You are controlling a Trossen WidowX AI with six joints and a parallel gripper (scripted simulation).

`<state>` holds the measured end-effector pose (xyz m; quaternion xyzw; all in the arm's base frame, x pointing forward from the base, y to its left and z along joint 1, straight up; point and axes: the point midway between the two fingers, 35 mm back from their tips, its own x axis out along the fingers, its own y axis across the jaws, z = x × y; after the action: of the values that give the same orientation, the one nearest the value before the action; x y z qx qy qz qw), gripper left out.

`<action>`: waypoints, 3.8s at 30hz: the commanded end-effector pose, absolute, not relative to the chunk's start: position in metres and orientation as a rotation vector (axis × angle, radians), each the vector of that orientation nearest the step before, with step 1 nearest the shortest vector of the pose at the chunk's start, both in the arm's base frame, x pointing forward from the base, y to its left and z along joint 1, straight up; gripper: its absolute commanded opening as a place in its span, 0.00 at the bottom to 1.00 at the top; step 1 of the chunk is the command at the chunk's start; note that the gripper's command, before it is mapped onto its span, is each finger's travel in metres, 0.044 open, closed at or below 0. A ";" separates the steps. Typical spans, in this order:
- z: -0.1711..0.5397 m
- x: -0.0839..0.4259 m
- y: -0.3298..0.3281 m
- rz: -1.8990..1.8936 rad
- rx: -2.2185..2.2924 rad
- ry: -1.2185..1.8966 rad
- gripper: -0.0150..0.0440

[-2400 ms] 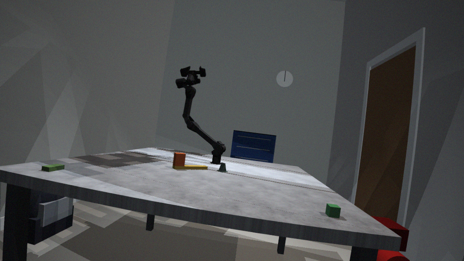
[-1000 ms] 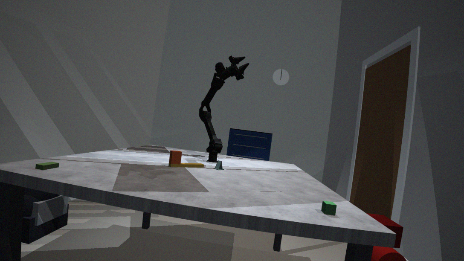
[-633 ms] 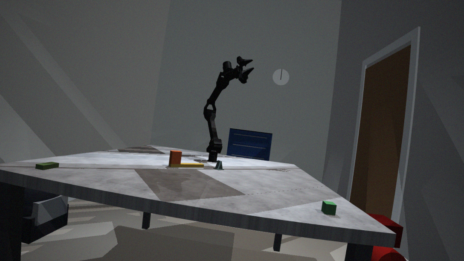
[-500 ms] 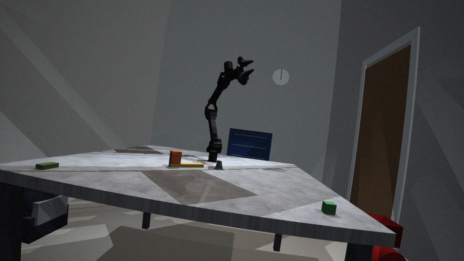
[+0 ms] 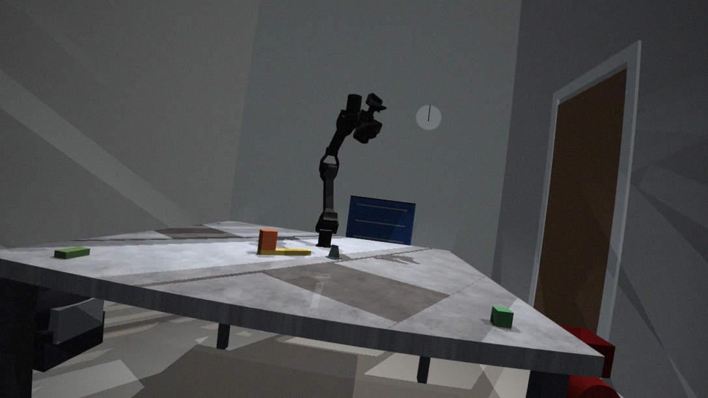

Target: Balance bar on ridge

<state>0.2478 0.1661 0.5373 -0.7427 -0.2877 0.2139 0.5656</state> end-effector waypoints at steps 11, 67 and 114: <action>0.452 0.319 0.125 0.640 -1.865 -0.262 0.79; 0.110 0.320 -0.096 1.675 -1.732 0.786 0.79; 0.050 0.316 -0.094 1.673 -1.726 0.785 0.51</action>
<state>0.3163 -0.0940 0.0496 -0.6508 0.2957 0.6307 0.3021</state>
